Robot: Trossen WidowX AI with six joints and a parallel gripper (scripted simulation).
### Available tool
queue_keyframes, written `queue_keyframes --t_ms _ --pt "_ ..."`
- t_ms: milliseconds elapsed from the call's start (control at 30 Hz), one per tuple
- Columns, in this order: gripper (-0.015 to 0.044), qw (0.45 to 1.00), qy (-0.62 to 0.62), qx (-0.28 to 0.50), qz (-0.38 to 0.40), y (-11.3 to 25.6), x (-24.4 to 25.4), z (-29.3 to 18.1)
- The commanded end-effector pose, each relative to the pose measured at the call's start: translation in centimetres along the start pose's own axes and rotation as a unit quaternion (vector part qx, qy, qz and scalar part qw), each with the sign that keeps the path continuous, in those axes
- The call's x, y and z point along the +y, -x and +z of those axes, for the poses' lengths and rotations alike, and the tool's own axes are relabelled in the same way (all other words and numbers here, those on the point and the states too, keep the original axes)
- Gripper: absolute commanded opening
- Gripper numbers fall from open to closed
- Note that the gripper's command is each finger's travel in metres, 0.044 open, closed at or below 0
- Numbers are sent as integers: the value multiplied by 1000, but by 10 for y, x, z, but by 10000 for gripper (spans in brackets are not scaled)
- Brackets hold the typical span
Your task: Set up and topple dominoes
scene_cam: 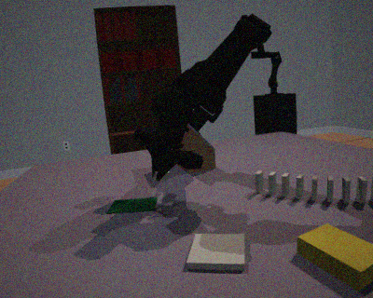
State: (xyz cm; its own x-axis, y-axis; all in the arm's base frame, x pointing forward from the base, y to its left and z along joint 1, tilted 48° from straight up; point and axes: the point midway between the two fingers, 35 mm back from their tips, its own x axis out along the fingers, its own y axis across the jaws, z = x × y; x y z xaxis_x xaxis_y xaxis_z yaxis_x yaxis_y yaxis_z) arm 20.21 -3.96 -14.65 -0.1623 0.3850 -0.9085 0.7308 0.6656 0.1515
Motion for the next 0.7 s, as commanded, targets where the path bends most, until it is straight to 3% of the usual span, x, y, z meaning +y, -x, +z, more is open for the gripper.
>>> queue_keyframes --t_ms 0,667 --pt "30 999 -8 -35 -33 -10 -3 1" --pt "30 968 -13 -217 -125 -30 -8 5"
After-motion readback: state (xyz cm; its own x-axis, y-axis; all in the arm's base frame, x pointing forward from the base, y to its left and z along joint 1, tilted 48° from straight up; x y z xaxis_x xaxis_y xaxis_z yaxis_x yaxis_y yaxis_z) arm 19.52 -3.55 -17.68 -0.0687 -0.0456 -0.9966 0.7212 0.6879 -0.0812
